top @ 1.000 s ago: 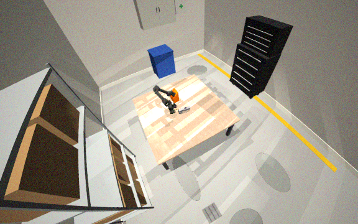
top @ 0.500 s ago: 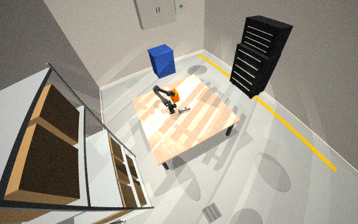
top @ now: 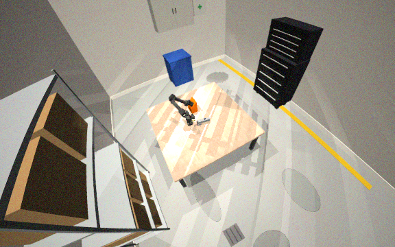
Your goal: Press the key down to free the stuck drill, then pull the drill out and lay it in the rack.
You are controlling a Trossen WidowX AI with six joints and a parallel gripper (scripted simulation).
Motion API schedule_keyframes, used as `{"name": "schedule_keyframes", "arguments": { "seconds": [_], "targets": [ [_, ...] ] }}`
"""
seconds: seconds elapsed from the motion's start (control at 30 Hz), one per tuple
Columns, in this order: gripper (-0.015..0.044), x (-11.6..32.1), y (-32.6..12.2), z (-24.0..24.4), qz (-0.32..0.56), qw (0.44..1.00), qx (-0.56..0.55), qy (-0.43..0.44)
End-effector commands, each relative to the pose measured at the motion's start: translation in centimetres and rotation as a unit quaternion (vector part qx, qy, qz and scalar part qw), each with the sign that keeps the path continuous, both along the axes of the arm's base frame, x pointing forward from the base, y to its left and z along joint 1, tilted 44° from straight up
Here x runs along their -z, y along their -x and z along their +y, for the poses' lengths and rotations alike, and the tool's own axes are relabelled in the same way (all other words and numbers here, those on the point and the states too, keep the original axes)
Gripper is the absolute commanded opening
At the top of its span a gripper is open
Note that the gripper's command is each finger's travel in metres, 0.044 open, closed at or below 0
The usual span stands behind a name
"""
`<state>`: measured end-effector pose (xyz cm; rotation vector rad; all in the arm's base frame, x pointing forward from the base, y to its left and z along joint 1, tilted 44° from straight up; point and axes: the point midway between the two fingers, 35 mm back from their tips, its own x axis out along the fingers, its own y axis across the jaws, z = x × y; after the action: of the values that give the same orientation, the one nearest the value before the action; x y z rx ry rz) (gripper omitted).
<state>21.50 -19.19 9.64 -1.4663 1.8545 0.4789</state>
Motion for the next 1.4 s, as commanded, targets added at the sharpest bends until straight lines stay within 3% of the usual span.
{"name": "schedule_keyframes", "arguments": {
  "seconds": [0.0,1.37],
  "targets": [
    [0.0000,-0.28,-0.16,-0.09,-0.004,1.000,0.002,0.003],
    [0.0000,-0.58,-0.31,-0.16,-0.004,1.000,0.002,0.003]
  ]
}}
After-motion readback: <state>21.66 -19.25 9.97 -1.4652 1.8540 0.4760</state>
